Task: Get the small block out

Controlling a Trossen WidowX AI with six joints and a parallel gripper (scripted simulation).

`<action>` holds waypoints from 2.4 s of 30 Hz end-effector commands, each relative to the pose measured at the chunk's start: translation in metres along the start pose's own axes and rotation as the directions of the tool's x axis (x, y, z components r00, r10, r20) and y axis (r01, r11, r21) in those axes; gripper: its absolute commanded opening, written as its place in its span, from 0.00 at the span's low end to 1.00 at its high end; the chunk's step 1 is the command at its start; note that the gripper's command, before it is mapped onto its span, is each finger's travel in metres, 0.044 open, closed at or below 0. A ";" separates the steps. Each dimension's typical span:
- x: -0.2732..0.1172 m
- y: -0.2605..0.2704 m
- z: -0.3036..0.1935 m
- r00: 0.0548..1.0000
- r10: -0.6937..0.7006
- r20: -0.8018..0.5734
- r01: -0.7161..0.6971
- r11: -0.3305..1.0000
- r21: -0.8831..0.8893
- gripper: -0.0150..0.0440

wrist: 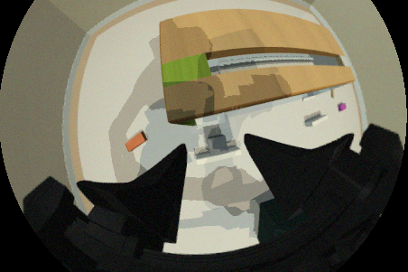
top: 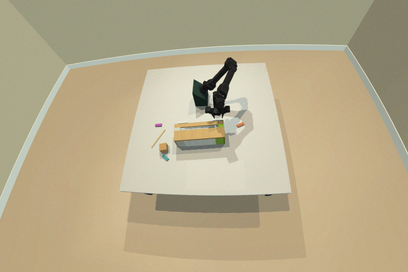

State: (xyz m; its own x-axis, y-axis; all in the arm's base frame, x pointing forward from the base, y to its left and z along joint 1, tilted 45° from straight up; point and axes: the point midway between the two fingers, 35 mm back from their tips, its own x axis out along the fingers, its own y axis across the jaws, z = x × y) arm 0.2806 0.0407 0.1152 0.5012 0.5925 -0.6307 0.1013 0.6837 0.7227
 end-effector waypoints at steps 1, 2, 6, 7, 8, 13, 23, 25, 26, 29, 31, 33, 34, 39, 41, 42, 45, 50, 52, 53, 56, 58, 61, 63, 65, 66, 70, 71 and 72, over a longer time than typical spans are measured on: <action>0.017 -0.012 -0.016 0.999 -0.040 -0.014 0.015 0.633 -0.774 0.74; 0.018 -0.013 -0.017 0.999 -0.044 -0.013 0.016 0.589 -0.808 0.74; 0.021 -0.014 -0.018 0.999 -0.048 -0.010 0.010 0.395 -0.919 0.74; 0.021 -0.013 -0.018 0.999 -0.046 -0.009 0.007 0.343 -0.939 0.74; 0.022 -0.013 -0.019 0.999 -0.045 -0.009 0.004 0.291 -0.957 0.74; 0.025 -0.013 -0.020 0.999 -0.038 -0.006 -0.005 0.019 -1.000 0.74; 0.030 -0.012 -0.022 1.000 -0.023 0.001 -0.011 -0.505 -0.863 0.74; 0.031 -0.012 -0.023 1.000 -0.019 0.003 -0.009 -0.598 -0.802 0.74; 0.032 -0.012 -0.023 1.000 -0.018 0.004 -0.009 -0.640 -0.768 0.74; 0.033 -0.012 -0.024 1.000 -0.014 0.006 -0.007 -0.757 -0.653 0.74; 0.034 -0.012 -0.024 1.000 -0.011 0.007 -0.005 -0.824 -0.566 0.74; 0.035 -0.012 -0.025 1.000 -0.008 0.008 -0.004 -0.880 -0.474 0.74; 0.035 -0.012 -0.025 1.000 -0.007 0.008 -0.003 -0.905 -0.426 0.74; 0.037 -0.011 -0.027 1.000 0.000 0.012 0.002 -0.986 -0.164 0.74; 0.038 -0.011 -0.027 1.000 0.003 0.012 0.003 -0.998 -0.055 0.74; 0.038 -0.011 -0.027 1.000 0.004 0.013 0.004 -1.000 -0.001 0.74; 0.039 -0.011 -0.027 1.000 0.005 0.013 0.004 -0.997 0.081 0.74; 0.039 -0.011 -0.027 1.000 0.005 0.013 0.004 -0.997 0.081 0.74; 0.039 -0.011 -0.027 1.000 0.005 0.013 0.004 -0.997 0.081 0.74; 0.039 -0.011 -0.027 1.000 0.005 0.013 0.004 -0.997 0.081 0.74; 0.039 -0.011 -0.027 1.000 0.005 0.013 0.004 -0.997 0.081 0.74; 0.039 -0.011 -0.027 1.000 0.005 0.013 0.004 -0.997 0.081 0.74; 0.039 -0.011 -0.027 1.000 0.005 0.013 0.004 -0.997 0.081 0.74; 0.039 -0.011 -0.027 1.000 0.005 0.013 0.004 -0.997 0.080 0.74; 0.040 -0.011 -0.028 1.000 0.005 0.013 0.004 -0.997 0.080 0.74; 0.041 -0.011 -0.028 1.000 0.005 0.013 0.004 -0.997 0.080 0.74; 0.046 -0.012 -0.029 1.000 0.003 0.012 0.002 -0.997 0.077 0.74; 0.048 -0.012 -0.029 1.000 0.003 0.012 0.002 -0.997 0.077 0.74; 0.049 -0.012 -0.030 1.000 0.003 0.012 0.002 -0.997 0.076 0.74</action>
State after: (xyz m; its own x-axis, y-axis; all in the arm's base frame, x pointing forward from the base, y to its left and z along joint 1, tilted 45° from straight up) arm 0.2797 0.0718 0.0741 0.5189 0.5910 -0.6177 -0.0223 -0.7130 -0.7008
